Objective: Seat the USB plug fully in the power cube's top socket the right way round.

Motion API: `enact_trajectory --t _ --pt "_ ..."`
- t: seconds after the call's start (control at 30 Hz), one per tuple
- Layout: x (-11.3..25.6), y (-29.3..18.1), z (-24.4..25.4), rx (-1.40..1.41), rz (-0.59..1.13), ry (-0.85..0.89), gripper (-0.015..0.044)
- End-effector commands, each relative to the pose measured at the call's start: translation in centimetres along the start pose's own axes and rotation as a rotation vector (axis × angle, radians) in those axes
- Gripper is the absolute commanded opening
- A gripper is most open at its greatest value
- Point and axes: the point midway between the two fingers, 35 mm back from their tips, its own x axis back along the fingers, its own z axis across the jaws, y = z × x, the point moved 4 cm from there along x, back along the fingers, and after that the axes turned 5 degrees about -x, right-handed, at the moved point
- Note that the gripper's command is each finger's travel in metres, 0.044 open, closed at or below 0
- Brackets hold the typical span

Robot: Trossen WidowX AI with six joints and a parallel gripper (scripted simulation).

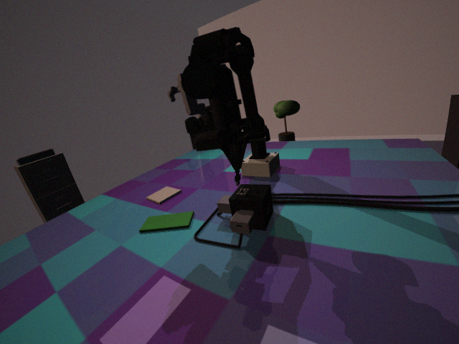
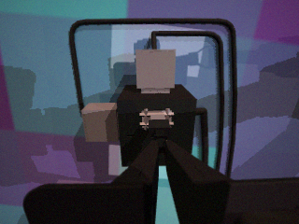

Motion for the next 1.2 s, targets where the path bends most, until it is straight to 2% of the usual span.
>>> enact_trajectory --t 0.0,1.17 --pt "-0.14 -0.03 -0.04 0.003 0.006 -0.003 0.0000" --pt "-0.56 -0.14 -0.03 0.000 0.036 -0.005 0.0000"
